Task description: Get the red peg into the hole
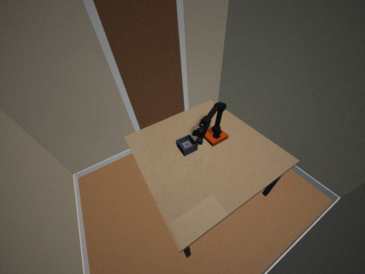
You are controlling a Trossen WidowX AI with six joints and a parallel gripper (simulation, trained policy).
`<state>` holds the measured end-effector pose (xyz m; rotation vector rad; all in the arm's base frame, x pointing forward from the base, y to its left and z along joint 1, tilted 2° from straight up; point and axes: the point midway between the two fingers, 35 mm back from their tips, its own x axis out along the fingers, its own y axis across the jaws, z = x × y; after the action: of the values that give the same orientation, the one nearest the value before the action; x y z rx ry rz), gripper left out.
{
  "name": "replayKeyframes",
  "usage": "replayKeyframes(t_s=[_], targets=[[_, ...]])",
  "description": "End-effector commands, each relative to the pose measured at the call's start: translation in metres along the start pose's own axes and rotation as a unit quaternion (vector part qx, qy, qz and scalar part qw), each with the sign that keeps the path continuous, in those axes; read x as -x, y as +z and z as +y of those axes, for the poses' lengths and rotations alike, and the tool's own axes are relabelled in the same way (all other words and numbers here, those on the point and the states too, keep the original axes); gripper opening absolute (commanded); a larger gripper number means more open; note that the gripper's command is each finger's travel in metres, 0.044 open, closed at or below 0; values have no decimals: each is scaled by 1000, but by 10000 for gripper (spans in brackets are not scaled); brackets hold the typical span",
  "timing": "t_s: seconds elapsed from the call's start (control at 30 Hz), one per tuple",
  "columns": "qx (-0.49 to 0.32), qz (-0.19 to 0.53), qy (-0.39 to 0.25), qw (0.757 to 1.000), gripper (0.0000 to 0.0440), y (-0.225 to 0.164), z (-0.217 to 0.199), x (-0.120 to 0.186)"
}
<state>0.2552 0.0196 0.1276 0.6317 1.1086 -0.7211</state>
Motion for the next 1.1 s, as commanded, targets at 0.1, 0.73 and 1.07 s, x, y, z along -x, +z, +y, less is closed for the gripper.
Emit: replayKeyframes(t_s=[0.1,0.73,1.07], targets=[[-21,-14,-2,1000,0,30,-2,-2],[-84,-29,-9,996,1,95,-15,-33],[-101,-14,-14,995,5,112,-21,-56]])
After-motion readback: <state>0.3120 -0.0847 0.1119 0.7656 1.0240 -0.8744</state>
